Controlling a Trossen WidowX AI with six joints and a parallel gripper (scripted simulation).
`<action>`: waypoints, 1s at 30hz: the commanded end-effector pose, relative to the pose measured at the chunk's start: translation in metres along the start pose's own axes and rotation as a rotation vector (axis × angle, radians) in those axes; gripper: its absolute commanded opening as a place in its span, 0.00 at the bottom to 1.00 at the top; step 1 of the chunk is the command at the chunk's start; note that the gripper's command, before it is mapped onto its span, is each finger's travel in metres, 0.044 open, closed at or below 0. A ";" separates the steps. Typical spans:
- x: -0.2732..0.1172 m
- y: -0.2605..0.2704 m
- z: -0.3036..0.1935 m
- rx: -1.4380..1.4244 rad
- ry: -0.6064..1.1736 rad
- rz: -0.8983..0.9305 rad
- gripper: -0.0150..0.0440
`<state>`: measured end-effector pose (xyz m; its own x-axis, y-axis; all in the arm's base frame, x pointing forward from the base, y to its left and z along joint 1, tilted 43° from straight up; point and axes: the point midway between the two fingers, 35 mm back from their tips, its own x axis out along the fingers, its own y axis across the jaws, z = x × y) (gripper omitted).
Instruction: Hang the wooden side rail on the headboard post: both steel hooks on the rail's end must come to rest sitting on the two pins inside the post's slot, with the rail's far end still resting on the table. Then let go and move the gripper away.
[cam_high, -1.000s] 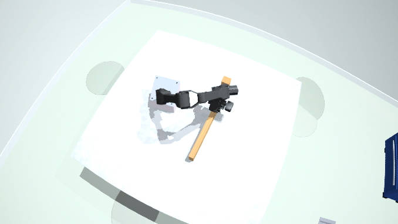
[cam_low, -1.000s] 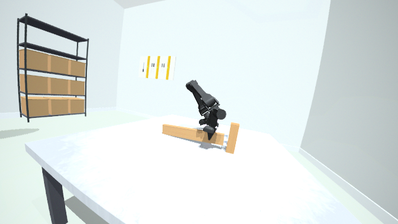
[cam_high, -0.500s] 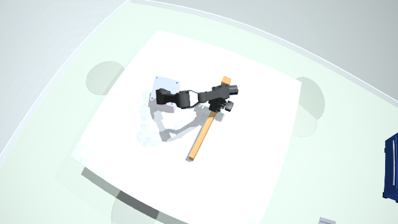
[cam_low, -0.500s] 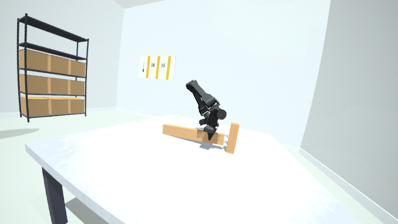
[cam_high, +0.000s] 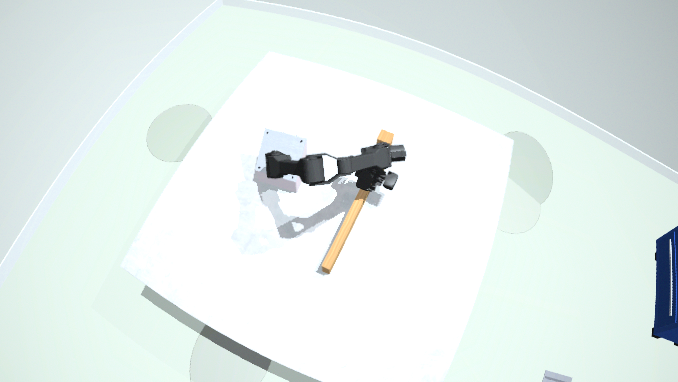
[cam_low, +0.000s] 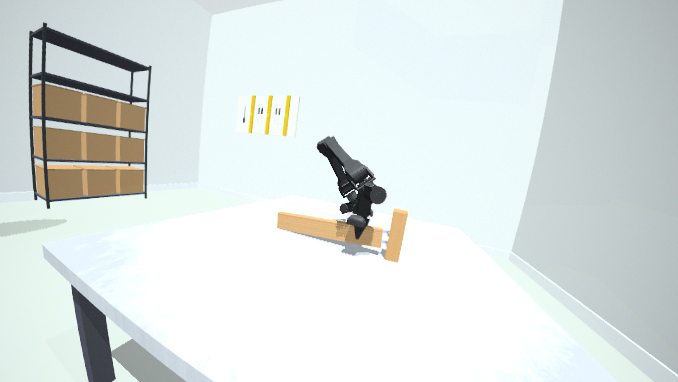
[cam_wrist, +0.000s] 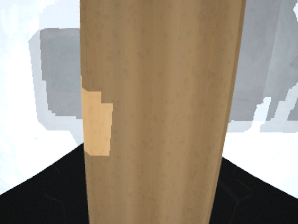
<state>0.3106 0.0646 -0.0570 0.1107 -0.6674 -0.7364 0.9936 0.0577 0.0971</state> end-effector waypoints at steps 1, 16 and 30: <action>-0.005 0.001 -0.005 -0.004 0.009 0.011 0.25; -0.005 0.001 -0.006 -0.004 0.009 0.011 0.25; -0.005 0.001 -0.008 -0.004 0.009 0.011 0.25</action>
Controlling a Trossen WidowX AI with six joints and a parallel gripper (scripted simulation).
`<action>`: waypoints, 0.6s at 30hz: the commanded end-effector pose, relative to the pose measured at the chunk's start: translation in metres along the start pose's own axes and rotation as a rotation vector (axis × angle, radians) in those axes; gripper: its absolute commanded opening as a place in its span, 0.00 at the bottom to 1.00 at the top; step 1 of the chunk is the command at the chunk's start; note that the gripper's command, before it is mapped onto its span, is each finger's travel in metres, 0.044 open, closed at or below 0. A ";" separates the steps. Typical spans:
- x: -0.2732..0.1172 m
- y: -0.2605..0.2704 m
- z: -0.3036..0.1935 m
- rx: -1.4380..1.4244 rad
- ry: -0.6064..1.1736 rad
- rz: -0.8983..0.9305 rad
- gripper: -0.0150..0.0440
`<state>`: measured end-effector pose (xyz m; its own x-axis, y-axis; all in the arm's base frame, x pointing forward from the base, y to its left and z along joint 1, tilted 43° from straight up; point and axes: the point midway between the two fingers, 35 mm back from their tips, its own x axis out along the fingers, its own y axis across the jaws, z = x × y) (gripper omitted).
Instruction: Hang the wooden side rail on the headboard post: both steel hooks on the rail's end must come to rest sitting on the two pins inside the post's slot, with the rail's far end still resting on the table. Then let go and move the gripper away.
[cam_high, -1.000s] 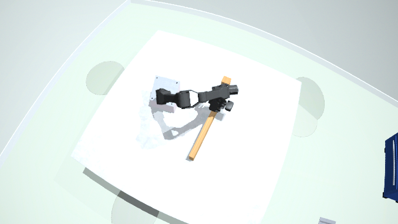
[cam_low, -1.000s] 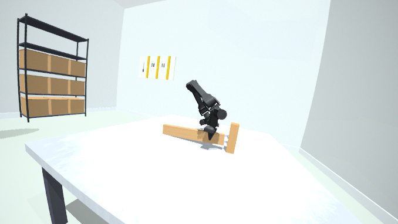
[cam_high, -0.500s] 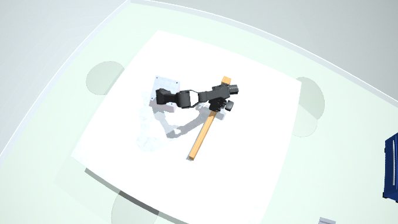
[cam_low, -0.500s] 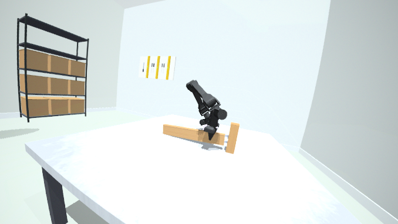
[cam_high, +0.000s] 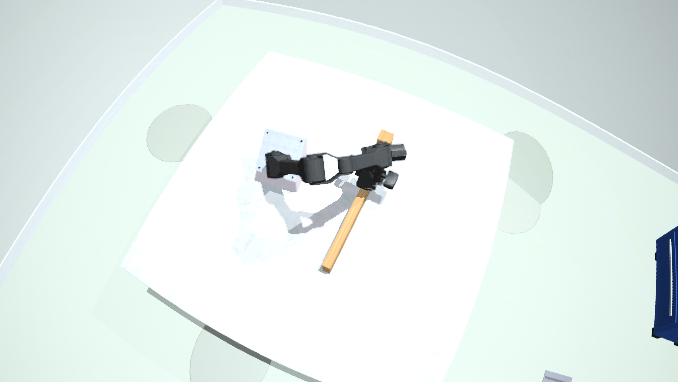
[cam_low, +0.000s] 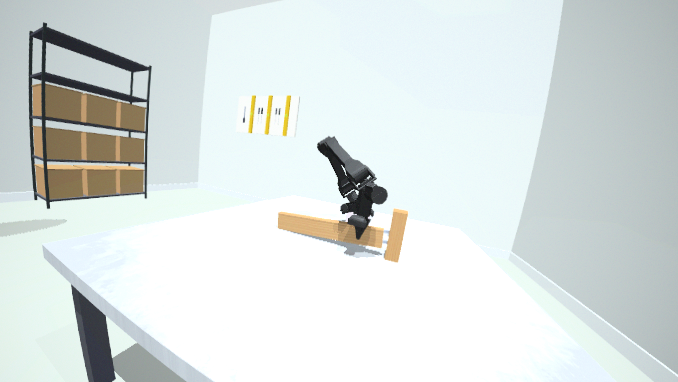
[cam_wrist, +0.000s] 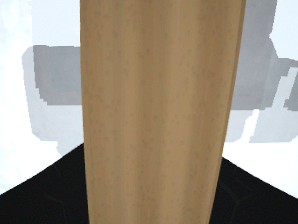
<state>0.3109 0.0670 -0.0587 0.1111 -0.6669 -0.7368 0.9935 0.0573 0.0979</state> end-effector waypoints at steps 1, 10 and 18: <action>-0.004 0.000 -0.005 -0.005 0.009 0.011 0.25; -0.005 0.001 -0.005 -0.005 0.009 0.011 0.25; -0.005 0.000 -0.006 -0.005 0.009 0.011 0.25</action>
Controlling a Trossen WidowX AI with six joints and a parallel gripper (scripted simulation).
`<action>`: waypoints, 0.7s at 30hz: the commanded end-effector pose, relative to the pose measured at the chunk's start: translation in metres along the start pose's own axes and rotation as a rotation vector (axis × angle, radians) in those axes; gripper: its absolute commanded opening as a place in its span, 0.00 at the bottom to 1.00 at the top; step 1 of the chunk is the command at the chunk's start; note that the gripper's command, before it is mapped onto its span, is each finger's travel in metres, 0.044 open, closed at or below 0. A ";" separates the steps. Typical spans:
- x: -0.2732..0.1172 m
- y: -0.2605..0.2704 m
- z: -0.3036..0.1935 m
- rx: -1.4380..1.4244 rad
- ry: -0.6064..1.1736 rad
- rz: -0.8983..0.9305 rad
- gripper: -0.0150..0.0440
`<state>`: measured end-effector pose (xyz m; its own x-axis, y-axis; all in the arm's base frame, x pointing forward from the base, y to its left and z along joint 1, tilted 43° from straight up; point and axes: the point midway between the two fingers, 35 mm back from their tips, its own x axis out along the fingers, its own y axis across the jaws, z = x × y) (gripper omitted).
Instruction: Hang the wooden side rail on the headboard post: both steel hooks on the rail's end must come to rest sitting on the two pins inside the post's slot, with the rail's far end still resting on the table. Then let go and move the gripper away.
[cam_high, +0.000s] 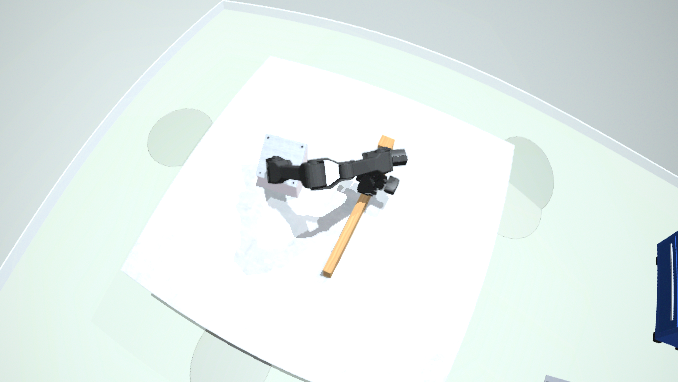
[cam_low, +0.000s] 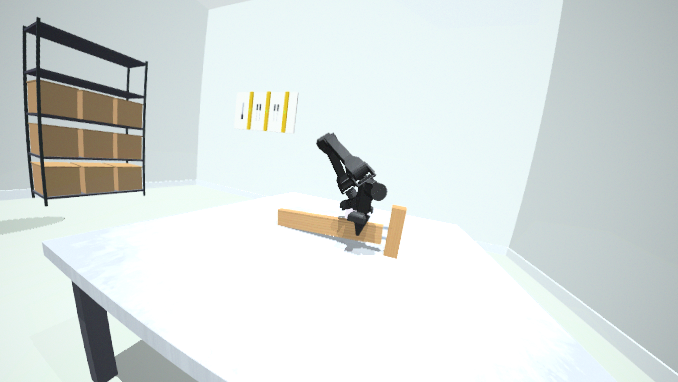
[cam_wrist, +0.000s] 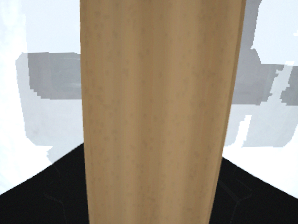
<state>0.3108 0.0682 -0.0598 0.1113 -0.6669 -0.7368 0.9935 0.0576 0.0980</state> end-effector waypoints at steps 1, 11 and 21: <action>-0.004 0.000 -0.005 -0.005 0.009 0.010 0.25; -0.005 0.001 -0.006 -0.005 0.009 0.010 0.25; -0.004 0.000 -0.007 -0.005 0.009 0.010 0.25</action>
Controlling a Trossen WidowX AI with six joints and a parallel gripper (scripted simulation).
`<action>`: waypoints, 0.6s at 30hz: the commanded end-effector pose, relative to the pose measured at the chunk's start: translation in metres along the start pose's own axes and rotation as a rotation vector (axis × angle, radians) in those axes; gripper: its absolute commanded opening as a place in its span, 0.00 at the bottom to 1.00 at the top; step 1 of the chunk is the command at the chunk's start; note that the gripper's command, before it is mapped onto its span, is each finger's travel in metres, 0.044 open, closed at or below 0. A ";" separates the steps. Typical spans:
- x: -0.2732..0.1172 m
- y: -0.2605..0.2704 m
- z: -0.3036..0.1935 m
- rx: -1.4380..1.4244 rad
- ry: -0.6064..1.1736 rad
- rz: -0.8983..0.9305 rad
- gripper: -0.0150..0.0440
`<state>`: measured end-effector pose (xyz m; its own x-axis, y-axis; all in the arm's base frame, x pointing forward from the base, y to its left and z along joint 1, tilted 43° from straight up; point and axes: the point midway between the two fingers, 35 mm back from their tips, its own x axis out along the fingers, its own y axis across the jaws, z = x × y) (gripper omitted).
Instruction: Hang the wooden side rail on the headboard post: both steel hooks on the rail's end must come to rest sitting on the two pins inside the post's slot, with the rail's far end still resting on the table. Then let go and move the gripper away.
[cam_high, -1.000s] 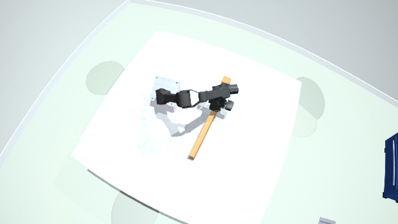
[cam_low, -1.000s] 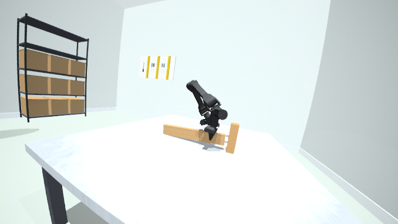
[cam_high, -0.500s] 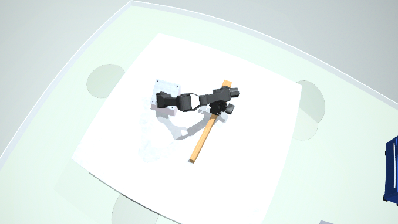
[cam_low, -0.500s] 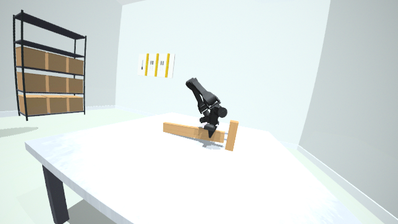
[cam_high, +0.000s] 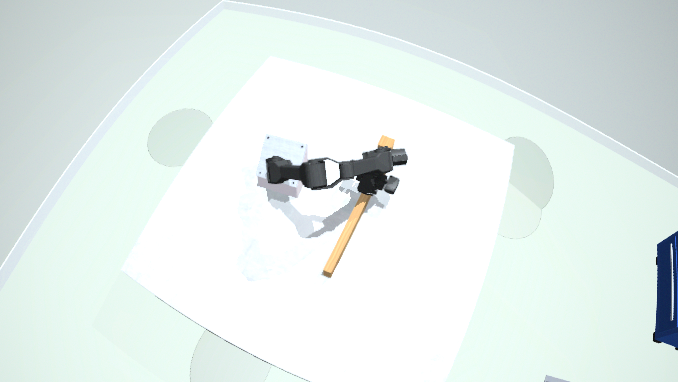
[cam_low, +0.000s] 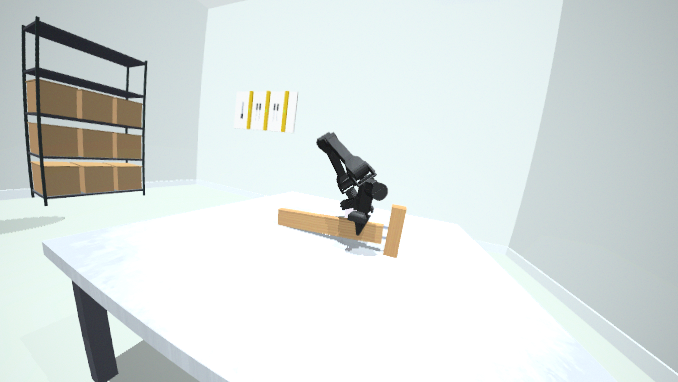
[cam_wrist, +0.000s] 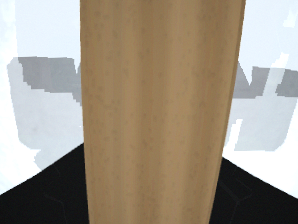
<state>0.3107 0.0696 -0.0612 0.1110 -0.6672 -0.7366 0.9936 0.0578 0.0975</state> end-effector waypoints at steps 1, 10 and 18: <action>-0.005 0.000 -0.005 -0.004 0.009 0.011 0.25; -0.005 0.001 -0.005 -0.004 0.009 0.011 0.25; -0.005 0.000 -0.006 -0.004 0.009 0.011 0.25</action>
<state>0.3107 0.0708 -0.0623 0.1113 -0.6671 -0.7366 0.9935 0.0578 0.0977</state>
